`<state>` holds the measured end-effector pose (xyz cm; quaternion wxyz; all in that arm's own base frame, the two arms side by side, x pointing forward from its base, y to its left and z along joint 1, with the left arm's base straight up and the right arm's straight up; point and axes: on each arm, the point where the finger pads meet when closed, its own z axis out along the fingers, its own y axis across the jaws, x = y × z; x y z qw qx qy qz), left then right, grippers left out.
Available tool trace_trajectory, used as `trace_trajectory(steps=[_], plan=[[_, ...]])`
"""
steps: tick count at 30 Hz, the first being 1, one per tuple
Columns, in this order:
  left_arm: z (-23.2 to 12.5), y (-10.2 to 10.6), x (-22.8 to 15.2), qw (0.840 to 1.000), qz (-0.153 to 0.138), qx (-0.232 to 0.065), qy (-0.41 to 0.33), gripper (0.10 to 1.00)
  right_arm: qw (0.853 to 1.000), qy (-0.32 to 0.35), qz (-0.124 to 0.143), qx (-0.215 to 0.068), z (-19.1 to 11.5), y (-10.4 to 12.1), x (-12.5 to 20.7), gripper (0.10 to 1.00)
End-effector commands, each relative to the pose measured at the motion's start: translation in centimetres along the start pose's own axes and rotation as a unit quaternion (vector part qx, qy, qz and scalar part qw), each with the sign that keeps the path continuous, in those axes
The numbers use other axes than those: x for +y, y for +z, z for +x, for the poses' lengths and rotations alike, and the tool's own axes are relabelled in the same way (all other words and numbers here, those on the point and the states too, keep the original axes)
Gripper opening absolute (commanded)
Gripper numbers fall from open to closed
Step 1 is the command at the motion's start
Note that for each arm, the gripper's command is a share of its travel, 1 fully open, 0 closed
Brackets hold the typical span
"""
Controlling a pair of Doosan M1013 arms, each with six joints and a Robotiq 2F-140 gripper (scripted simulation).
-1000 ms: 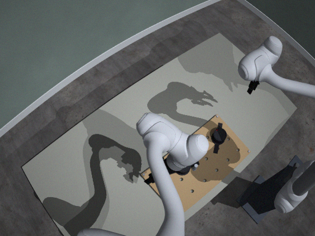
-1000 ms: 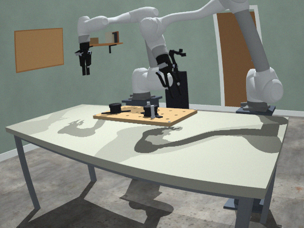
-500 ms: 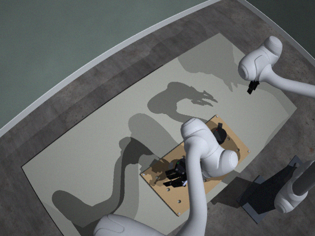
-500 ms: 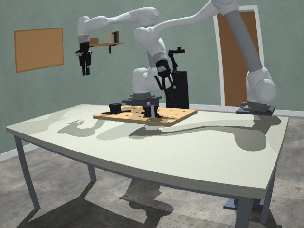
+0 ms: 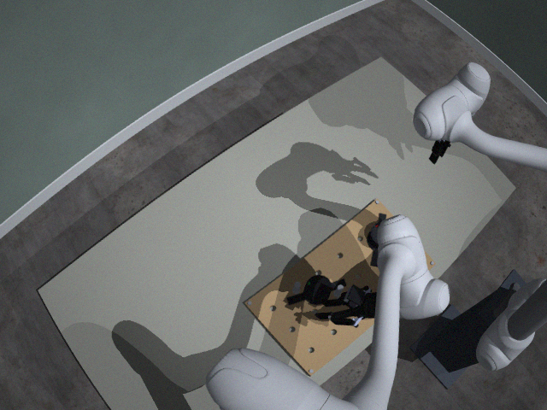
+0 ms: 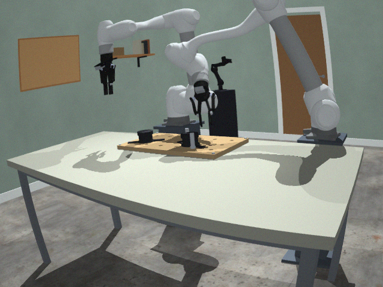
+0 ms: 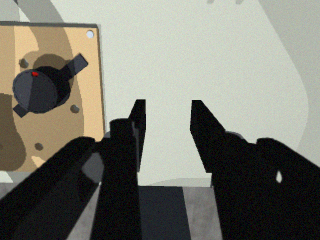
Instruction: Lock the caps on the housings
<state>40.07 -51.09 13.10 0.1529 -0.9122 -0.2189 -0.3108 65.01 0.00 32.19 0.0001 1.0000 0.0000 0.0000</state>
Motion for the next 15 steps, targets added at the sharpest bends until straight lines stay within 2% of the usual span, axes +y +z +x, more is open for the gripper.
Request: trace_trajectory(steps=[1,12,15], plan=[[-1.0,-0.7,0.8,1.0,-0.008,0.01,-0.008,0.339,1.0,0.0,0.0,0.001,0.0,-0.1,0.0,0.328],[-7.2,-4.7,3.8,0.996,-0.063,0.049,-0.045,0.339,1.0,0.0,0.0,0.001,0.0,-0.1,0.0,0.328],[-7.1,-4.9,5.8,0.996,-0.064,0.05,-0.046,0.339,1.0,0.0,0.0,0.001,0.0,-0.1,0.0,0.328]])
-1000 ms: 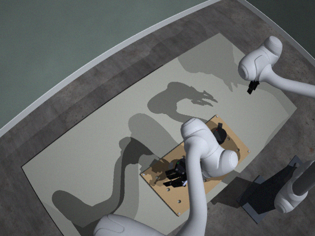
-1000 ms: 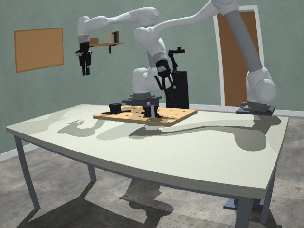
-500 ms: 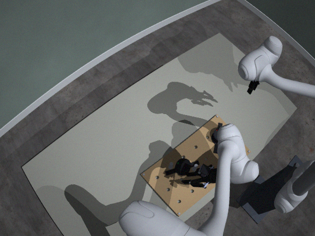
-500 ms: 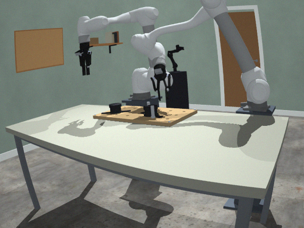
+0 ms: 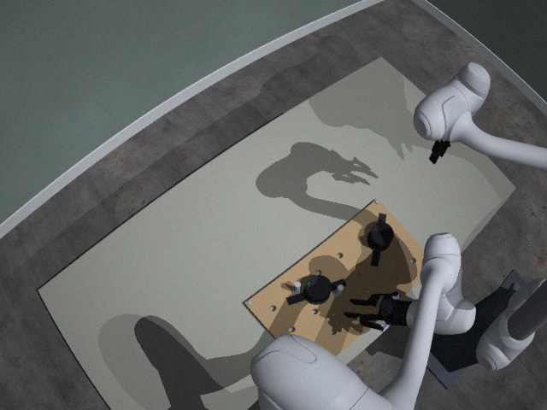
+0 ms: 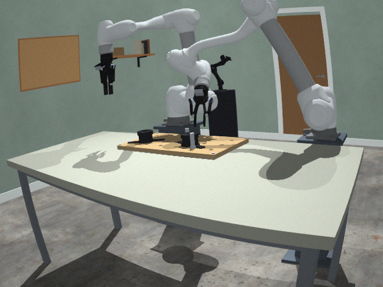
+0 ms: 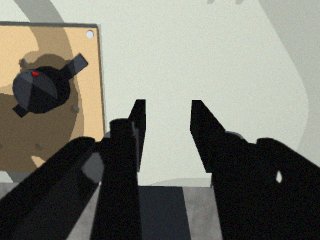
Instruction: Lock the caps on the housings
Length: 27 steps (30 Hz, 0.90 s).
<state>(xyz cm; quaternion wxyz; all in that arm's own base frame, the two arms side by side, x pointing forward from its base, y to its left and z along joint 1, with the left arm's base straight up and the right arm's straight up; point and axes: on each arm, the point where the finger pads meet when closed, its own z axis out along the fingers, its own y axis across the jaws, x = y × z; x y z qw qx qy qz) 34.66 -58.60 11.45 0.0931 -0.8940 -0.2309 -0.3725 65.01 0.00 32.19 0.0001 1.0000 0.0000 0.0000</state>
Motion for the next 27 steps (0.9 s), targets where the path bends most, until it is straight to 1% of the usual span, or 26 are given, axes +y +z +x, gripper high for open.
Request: trace_trajectory(steps=[1,3,6,9,20,27], plan=[[0.1,0.1,2.7,1.0,-0.001,0.002,-0.002,0.339,1.0,0.0,0.0,0.001,0.0,-0.1,0.0,0.328],[0.1,0.1,2.7,1.0,-0.001,0.002,-0.002,0.339,1.0,0.0,0.0,0.001,0.0,-0.1,0.0,0.328],[0.3,0.2,4.7,1.0,0.0,0.001,-0.002,0.339,1.0,0.0,0.0,0.001,0.0,-0.1,0.0,0.328],[0.4,0.5,5.8,1.0,0.002,0.0,-0.002,0.339,1.0,0.0,0.0,0.001,0.0,-0.1,0.0,0.328],[0.6,0.7,5.7,1.0,0.003,-0.001,-0.001,0.339,1.0,0.0,0.0,0.001,0.0,-0.1,0.0,0.328],[0.6,2.1,5.6,1.0,0.003,-0.001,-0.001,0.339,1.0,0.0,0.0,0.001,0.0,-0.1,0.0,0.328]])
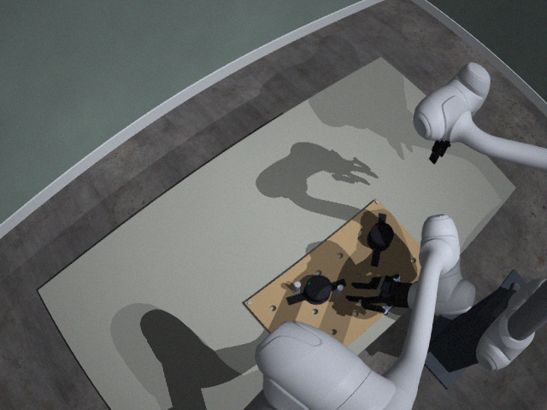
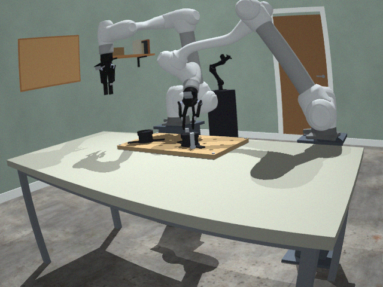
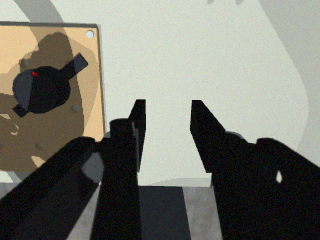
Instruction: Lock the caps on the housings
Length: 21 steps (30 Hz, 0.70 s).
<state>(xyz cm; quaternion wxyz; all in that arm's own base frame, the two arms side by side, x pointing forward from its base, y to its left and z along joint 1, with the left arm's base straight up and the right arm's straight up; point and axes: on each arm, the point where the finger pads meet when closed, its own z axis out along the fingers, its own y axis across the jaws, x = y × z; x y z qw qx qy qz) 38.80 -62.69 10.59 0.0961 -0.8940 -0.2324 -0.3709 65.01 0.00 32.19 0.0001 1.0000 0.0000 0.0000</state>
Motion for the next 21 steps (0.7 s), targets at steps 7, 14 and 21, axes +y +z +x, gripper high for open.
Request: trace_trajectory(steps=[7,14,21], plan=[[0.1,1.6,0.0,1.0,-0.001,0.0,0.0,0.339,1.0,0.0,0.0,0.001,0.0,-0.1,0.0,0.328],[0.1,2.4,0.0,1.0,-0.001,0.0,0.0,0.339,1.0,0.0,0.0,0.001,0.0,-0.1,0.0,0.328],[0.1,3.6,0.0,1.0,-0.001,0.0,0.0,0.339,1.0,0.0,0.0,0.001,0.0,-0.1,0.0,0.328]])
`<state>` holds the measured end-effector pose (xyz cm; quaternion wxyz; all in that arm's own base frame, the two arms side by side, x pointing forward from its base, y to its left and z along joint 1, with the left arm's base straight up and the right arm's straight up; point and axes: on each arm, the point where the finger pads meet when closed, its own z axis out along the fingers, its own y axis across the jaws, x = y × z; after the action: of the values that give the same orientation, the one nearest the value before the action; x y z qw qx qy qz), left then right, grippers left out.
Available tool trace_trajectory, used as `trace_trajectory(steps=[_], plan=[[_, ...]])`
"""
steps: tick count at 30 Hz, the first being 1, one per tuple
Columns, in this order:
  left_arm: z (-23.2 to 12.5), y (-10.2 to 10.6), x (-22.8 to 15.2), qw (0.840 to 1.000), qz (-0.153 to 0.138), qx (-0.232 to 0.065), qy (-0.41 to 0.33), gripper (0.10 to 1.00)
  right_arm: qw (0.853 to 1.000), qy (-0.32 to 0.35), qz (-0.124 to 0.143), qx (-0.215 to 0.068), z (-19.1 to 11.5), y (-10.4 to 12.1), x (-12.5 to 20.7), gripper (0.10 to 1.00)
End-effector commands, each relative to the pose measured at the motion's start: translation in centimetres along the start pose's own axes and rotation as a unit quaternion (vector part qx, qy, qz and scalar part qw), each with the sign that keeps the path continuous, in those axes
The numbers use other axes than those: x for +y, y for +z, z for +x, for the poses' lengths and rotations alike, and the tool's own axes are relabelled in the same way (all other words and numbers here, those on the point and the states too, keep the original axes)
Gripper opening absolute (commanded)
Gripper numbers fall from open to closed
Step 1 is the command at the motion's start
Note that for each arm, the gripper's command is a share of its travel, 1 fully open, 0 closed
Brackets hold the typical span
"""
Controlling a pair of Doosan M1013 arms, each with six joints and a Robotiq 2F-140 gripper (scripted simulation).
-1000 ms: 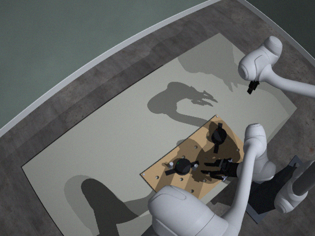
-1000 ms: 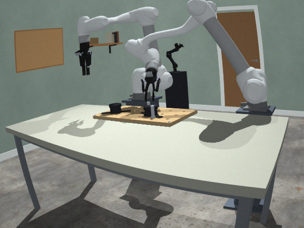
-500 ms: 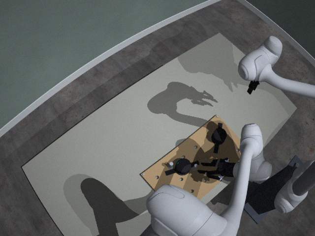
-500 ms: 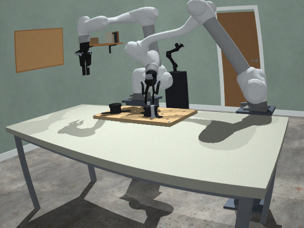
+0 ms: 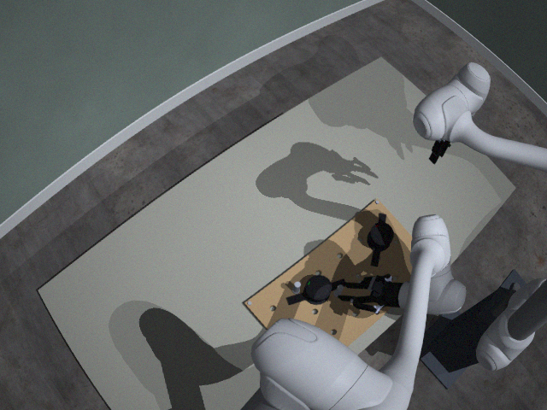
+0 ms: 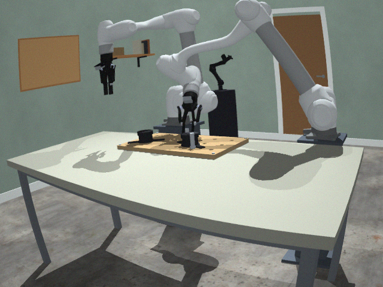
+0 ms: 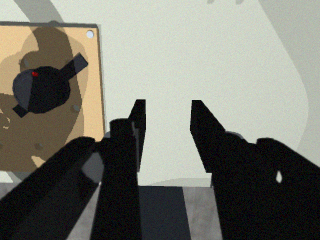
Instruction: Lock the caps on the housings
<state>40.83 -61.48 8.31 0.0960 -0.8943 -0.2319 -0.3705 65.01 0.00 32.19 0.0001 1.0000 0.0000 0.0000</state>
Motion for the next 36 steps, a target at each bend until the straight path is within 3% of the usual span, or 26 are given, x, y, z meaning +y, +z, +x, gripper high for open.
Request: trace_trajectory(steps=[1,14,15,36], plan=[[0.1,0.5,0.0,1.0,-0.001,0.0,0.0,0.339,1.0,0.0,0.0,0.001,0.0,-0.1,0.0,0.328],[0.1,1.7,0.0,1.0,-0.001,0.0,0.0,0.339,1.0,0.0,0.0,0.001,0.0,-0.1,0.0,0.328],[0.1,1.7,0.0,1.0,-0.001,0.0,0.0,0.099,1.0,0.0,0.0,0.001,0.0,-0.1,0.0,0.328],[0.8,1.0,0.0,1.0,-0.001,-0.001,0.0,0.099,1.0,0.0,0.0,0.001,0.0,-0.1,0.0,0.328]])
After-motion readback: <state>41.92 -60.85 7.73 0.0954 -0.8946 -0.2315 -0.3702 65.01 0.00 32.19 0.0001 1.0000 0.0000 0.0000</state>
